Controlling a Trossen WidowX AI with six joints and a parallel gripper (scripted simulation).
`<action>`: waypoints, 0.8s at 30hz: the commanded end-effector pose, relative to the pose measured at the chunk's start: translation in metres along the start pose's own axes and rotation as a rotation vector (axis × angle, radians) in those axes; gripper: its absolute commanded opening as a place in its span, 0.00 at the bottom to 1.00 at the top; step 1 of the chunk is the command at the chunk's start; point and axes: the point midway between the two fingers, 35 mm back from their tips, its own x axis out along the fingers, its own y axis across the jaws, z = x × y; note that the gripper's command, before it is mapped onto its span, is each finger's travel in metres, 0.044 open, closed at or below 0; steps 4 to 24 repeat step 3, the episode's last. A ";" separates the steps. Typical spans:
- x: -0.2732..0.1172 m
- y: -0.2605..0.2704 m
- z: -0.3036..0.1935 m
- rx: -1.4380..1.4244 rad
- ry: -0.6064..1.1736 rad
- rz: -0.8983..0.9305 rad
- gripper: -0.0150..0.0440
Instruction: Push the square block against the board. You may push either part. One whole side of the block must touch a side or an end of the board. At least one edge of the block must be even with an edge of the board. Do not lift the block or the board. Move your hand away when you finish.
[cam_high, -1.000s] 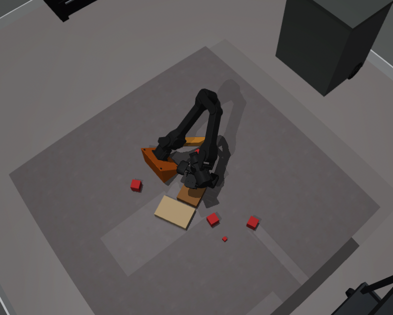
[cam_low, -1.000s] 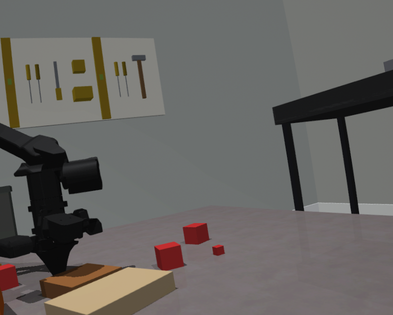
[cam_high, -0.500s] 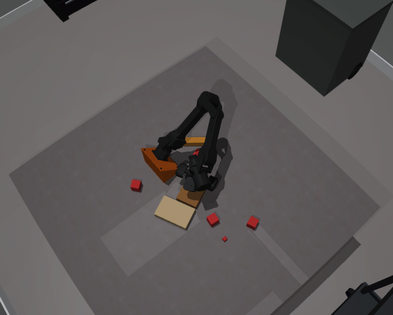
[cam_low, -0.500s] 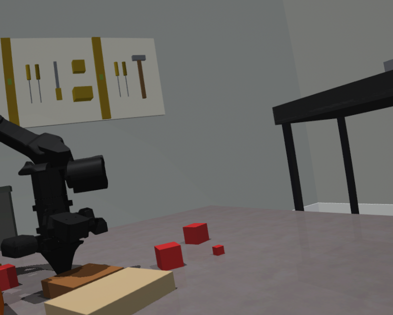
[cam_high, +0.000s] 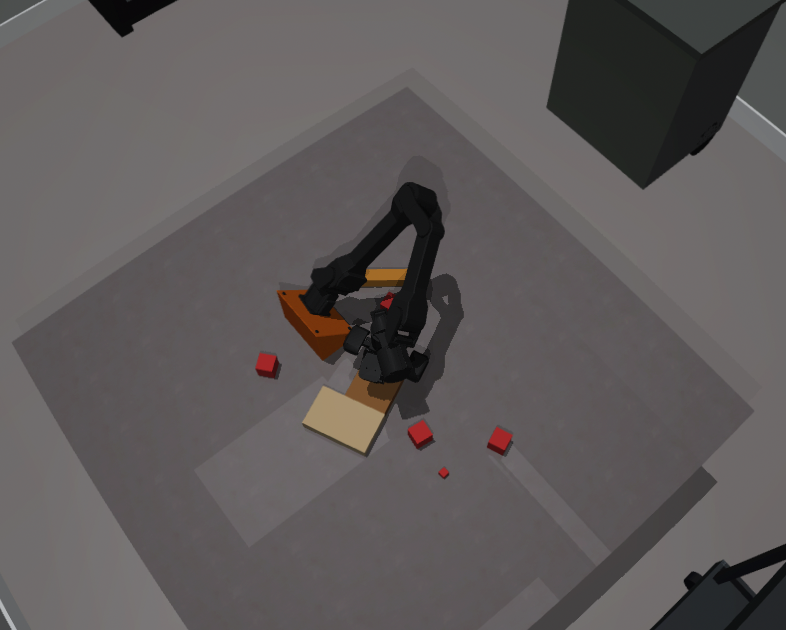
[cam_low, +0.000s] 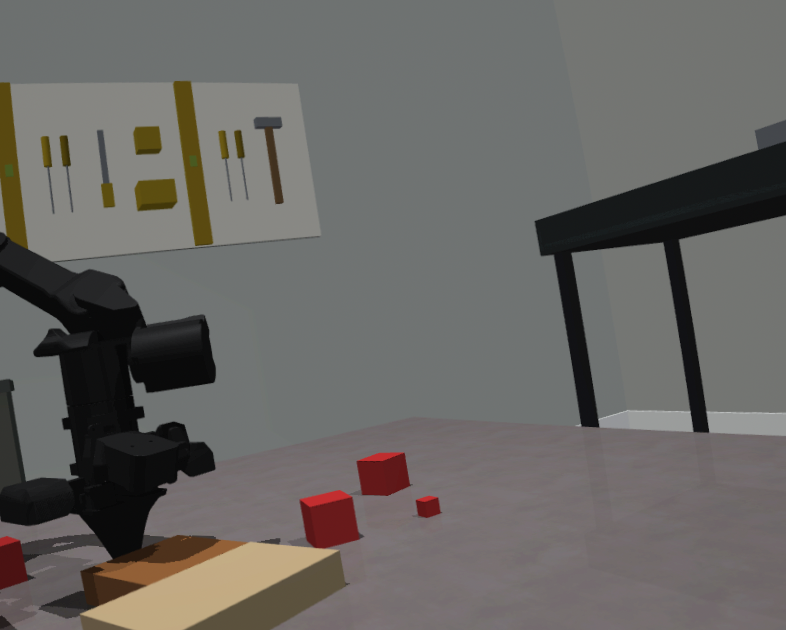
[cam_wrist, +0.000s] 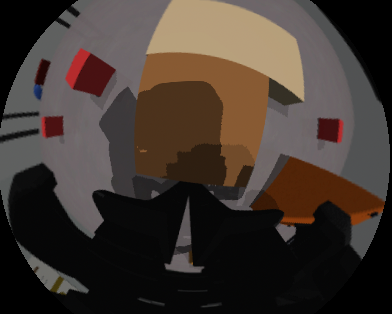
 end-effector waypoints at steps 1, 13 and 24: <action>-0.001 0.002 0.000 -0.008 -0.008 0.000 0.25; -0.001 0.002 -0.003 -0.008 -0.008 -0.001 0.25; -0.001 0.002 -0.003 -0.008 -0.008 -0.001 0.25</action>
